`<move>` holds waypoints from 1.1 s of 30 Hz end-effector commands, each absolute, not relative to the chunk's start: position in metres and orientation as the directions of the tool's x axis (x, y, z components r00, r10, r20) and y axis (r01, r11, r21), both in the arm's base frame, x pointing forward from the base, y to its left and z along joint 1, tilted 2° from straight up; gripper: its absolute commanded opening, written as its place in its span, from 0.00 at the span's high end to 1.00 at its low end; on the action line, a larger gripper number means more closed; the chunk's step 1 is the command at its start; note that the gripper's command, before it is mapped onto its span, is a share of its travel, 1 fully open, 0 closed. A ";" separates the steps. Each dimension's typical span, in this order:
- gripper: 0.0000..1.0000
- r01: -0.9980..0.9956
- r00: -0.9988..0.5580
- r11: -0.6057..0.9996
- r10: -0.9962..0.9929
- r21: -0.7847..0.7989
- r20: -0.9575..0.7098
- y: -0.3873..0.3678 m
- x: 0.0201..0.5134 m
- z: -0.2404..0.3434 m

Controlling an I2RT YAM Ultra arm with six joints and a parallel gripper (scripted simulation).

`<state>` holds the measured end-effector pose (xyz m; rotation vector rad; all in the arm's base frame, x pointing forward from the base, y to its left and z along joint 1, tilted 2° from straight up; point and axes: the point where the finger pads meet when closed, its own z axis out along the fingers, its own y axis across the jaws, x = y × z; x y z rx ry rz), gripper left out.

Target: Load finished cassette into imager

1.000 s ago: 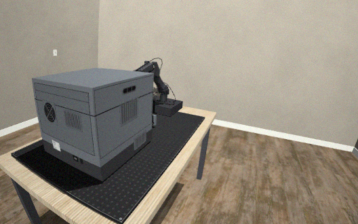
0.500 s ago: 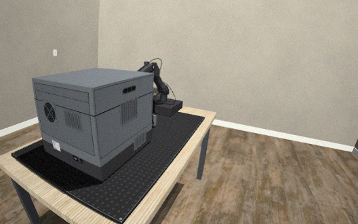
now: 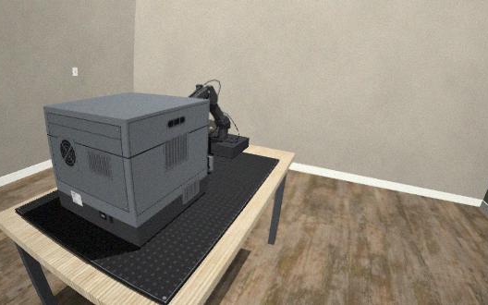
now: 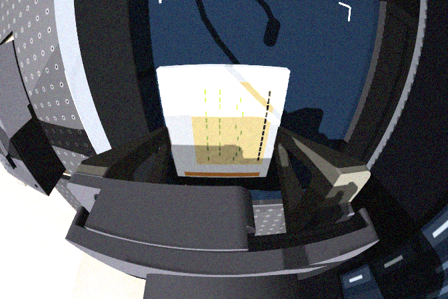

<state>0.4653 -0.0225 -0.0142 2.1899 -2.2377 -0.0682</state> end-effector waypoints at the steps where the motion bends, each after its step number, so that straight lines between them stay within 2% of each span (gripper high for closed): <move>1: 1.00 -1.000 -0.028 0.028 -0.999 0.012 -0.026 -0.023 0.471 -0.007; 33: 1.00 -0.999 -0.029 0.028 -0.999 0.032 -0.033 -0.018 0.467 -0.027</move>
